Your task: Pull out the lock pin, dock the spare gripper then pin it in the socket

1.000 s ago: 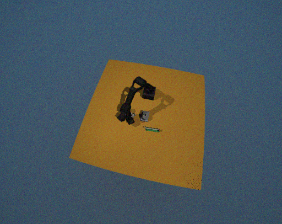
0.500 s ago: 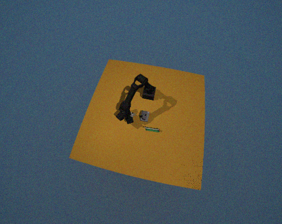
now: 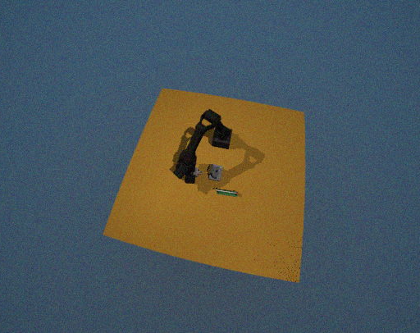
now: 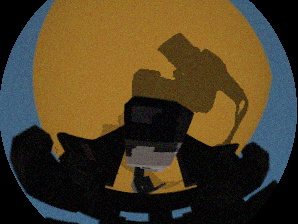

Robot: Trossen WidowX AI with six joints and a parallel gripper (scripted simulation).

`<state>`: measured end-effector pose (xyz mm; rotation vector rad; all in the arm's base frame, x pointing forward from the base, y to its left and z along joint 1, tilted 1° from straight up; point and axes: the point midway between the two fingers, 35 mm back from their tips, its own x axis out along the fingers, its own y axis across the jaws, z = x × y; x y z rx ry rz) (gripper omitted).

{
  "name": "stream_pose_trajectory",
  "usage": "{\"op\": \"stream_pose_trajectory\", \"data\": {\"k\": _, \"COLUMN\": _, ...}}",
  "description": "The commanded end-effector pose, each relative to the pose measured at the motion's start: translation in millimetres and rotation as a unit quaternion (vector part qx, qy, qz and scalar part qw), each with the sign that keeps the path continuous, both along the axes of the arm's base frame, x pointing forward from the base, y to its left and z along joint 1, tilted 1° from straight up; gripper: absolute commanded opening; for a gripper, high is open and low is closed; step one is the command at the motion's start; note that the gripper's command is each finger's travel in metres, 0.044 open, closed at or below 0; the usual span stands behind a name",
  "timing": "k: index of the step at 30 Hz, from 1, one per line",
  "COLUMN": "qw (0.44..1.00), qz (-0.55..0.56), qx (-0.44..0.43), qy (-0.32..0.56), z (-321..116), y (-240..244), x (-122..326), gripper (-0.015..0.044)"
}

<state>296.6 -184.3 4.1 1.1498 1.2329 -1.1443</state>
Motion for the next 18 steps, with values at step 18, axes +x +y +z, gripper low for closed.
{"op": "stream_pose_trajectory", "data": {"k": 18, "qw": 0.967, "qz": -0.254, "qx": 0.003, "qy": -0.002, "z": 1.3, "y": 4.7, "x": -4.3, "gripper": 0.0000}}
